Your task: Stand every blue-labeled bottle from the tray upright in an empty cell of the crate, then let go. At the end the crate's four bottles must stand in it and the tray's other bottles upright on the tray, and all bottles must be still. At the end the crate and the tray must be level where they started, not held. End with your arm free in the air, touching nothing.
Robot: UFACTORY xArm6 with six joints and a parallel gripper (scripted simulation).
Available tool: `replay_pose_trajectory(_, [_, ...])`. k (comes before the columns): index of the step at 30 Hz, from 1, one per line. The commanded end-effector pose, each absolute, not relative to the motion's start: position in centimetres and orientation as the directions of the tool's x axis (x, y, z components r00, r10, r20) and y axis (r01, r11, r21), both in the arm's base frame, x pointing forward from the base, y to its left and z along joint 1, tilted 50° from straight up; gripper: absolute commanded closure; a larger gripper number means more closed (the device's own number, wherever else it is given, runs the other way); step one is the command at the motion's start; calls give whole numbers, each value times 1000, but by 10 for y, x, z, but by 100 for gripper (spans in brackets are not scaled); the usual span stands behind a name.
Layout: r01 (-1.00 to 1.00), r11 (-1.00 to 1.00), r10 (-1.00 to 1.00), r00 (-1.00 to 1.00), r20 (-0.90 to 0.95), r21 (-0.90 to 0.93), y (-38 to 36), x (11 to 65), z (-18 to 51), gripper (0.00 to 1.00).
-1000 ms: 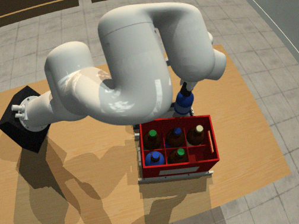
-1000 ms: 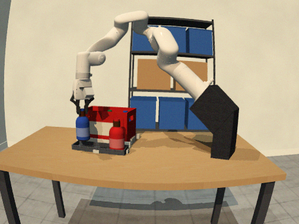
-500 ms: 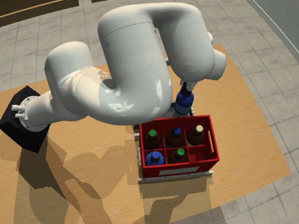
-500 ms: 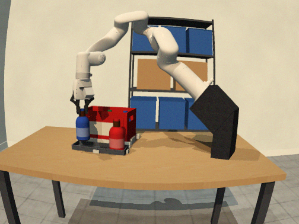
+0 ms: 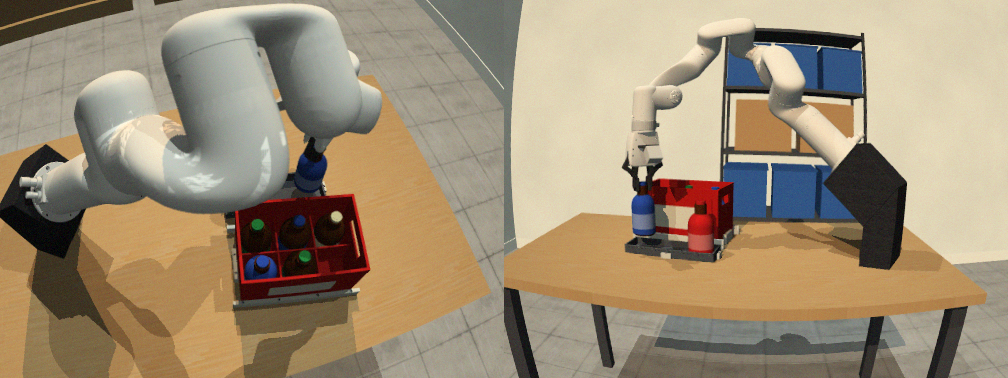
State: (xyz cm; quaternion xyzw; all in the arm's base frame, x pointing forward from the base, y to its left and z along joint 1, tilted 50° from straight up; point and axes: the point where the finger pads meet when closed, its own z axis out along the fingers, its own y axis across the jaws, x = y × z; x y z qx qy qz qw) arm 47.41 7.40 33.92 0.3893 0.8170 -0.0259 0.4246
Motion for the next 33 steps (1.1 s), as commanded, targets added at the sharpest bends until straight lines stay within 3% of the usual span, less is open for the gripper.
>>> replay_pose_trajectory(1, [656,696,615,-335,-714,291,76,472,343,100])
replay_pose_trajectory(33, [656,696,615,-335,-714,291,86,452,361,100])
